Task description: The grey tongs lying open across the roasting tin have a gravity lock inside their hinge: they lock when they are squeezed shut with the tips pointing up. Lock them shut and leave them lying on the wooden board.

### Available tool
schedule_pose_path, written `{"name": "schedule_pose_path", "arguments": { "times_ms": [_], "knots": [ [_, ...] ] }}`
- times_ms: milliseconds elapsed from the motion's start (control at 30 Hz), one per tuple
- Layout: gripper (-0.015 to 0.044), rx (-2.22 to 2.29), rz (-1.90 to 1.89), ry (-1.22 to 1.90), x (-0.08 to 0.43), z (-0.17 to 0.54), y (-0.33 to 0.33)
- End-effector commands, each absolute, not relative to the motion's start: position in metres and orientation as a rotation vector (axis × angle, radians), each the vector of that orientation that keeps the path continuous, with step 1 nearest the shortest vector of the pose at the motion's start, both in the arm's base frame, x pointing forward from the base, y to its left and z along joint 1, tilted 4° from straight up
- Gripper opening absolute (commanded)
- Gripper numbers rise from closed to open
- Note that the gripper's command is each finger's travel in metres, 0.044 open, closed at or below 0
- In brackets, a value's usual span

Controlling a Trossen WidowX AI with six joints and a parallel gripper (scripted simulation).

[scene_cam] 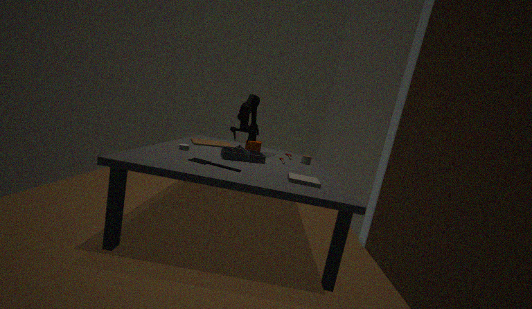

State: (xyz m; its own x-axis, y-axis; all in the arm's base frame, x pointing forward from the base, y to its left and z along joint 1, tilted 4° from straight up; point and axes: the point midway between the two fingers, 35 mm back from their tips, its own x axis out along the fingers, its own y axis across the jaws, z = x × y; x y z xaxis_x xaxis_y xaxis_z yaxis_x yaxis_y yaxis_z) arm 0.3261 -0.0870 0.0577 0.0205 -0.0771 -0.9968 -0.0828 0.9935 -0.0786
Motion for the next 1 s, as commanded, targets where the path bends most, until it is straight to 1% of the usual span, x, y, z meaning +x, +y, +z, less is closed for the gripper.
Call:
{"name": "schedule_pose_path", "arguments": {
  "times_ms": [0,967],
  "knots": [
    [0.0440,-0.124,0.003,1.567,0.325,0.047,-0.088],
    [0.0440,-0.125,0.003,1.567,0.327,-0.001,-0.092]
  ]
}}
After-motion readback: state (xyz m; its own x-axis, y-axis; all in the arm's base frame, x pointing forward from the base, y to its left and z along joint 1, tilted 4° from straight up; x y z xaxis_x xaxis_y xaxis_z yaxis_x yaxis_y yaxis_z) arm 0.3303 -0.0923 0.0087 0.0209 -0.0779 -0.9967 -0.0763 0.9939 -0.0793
